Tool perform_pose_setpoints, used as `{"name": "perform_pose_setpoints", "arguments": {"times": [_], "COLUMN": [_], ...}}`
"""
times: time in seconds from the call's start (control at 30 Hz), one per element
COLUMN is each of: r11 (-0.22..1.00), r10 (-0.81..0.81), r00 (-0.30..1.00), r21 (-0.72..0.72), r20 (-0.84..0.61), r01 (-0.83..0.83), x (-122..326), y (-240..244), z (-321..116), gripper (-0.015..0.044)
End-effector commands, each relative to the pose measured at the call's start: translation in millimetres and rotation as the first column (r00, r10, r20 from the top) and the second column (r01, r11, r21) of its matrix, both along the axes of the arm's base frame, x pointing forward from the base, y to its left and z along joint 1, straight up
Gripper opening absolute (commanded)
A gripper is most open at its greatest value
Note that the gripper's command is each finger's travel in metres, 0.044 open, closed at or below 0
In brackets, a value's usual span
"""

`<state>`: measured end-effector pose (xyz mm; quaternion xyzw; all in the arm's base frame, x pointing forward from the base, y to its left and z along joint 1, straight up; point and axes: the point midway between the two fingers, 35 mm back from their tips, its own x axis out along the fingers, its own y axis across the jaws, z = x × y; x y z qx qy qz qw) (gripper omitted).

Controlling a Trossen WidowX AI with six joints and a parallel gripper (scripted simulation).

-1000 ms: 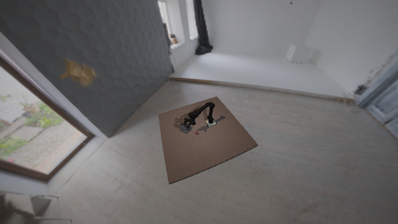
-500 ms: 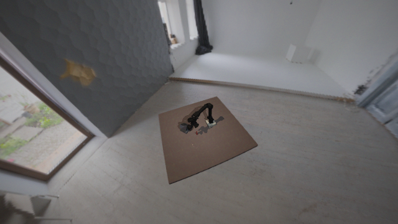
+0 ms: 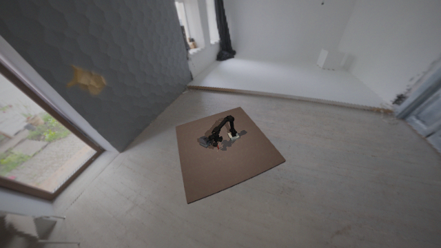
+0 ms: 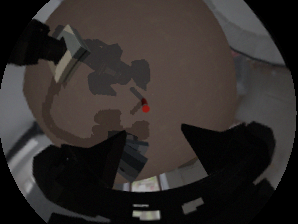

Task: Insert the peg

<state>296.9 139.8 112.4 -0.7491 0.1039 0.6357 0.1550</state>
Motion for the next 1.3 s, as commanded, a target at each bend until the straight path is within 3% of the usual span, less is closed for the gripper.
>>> {"name": "perform_pose_setpoints", "arguments": {"times": [0.0,0.13,1.27], "r11": [0.992,0.983,0.983], "r10": [0.122,0.176,0.176], "r00": [0.988,0.974,0.974], "r21": [-0.021,-0.026,-0.026], "r20": [-0.096,-0.143,-0.143], "r01": [-0.124,-0.182,-0.182], "x": [-13.8,-20.6,-16.9], "y": [2.9,3.3,4.1], "z": [-10.4,-15.0,-58.2], "gripper": [0.044,0.044,0.044]}}
